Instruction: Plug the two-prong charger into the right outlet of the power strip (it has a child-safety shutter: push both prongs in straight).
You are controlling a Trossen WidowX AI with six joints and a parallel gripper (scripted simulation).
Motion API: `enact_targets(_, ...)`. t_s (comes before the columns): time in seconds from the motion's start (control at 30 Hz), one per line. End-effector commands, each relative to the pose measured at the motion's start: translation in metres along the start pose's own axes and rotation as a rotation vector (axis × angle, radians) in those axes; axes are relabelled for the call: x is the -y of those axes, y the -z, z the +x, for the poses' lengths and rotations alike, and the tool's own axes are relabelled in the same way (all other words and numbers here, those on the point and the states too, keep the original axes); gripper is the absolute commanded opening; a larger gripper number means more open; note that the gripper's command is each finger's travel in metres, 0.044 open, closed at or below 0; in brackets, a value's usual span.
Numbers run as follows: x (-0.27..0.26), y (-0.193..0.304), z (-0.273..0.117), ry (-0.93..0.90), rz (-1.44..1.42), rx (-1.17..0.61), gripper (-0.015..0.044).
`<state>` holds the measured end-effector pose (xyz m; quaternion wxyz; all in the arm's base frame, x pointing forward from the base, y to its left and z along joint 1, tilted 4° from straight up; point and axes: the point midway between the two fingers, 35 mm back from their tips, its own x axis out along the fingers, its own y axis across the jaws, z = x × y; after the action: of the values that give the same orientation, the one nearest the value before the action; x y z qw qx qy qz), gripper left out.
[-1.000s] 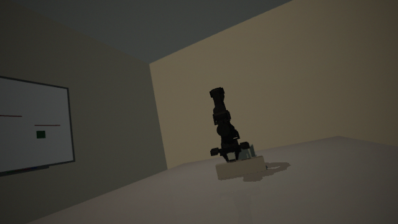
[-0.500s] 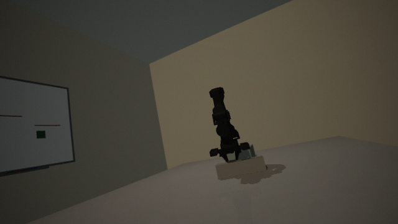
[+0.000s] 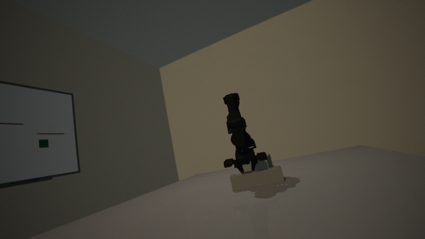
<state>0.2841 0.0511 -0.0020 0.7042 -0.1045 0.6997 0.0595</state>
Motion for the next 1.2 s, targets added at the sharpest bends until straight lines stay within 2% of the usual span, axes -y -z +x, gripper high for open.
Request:
enact_targets(0.0,-0.0010,-0.0001,-0.0001,-0.005,0.004,-0.002,0.0000)
enact_targets(1.17,-0.0016,-0.0086,-0.0012,-0.005,0.004,-0.001,0.0000)
